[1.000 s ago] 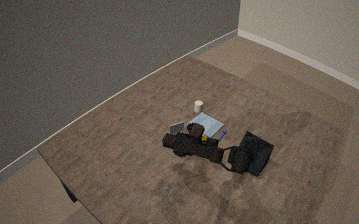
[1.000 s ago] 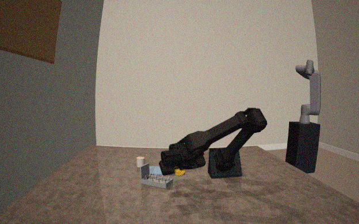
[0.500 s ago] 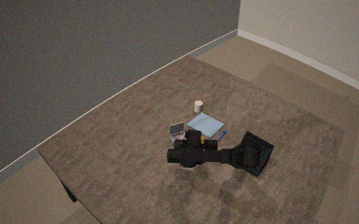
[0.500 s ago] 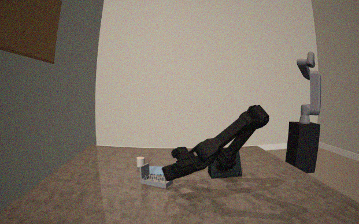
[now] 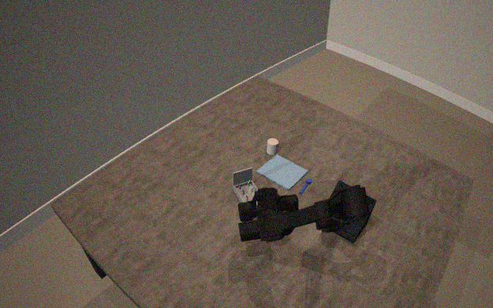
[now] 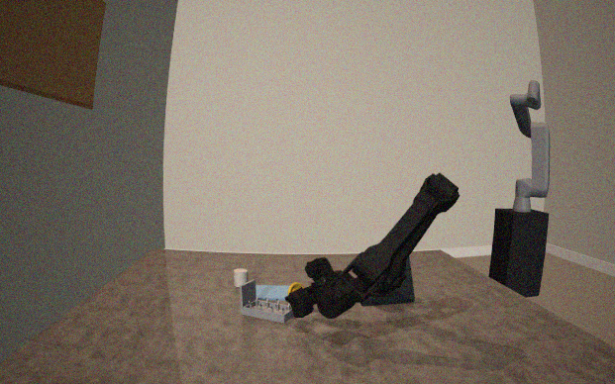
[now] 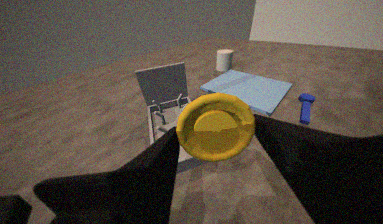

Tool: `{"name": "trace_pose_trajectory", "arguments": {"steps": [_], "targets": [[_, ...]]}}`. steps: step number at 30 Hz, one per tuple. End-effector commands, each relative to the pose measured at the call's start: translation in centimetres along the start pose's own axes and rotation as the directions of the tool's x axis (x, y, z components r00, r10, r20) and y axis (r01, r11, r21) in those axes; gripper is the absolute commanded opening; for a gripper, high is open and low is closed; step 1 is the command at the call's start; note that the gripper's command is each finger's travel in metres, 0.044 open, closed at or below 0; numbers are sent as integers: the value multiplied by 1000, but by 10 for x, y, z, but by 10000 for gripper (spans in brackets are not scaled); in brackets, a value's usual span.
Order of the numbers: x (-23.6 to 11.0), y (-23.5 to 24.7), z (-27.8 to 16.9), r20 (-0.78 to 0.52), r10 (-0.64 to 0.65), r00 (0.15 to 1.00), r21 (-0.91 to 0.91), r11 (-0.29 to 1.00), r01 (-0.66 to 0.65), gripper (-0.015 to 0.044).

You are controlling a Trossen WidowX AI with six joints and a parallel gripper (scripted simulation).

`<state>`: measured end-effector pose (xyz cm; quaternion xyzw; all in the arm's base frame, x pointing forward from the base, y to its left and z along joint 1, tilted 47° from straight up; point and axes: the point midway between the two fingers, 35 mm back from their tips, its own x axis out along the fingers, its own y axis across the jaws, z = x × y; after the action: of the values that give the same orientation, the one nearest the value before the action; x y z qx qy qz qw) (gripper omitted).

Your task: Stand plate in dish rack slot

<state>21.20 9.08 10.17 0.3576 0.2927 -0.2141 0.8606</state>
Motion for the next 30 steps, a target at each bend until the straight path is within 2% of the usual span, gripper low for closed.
{"name": "trace_pose_trajectory", "arguments": {"steps": [1,15,30], "targets": [[-6,2,-1,55,79,995,3,997,-79,0],[-26,9,-3,184,289,939,23,954,-298,0],[-17,12,-2,180,287,941,20,955,-295,0]]}}
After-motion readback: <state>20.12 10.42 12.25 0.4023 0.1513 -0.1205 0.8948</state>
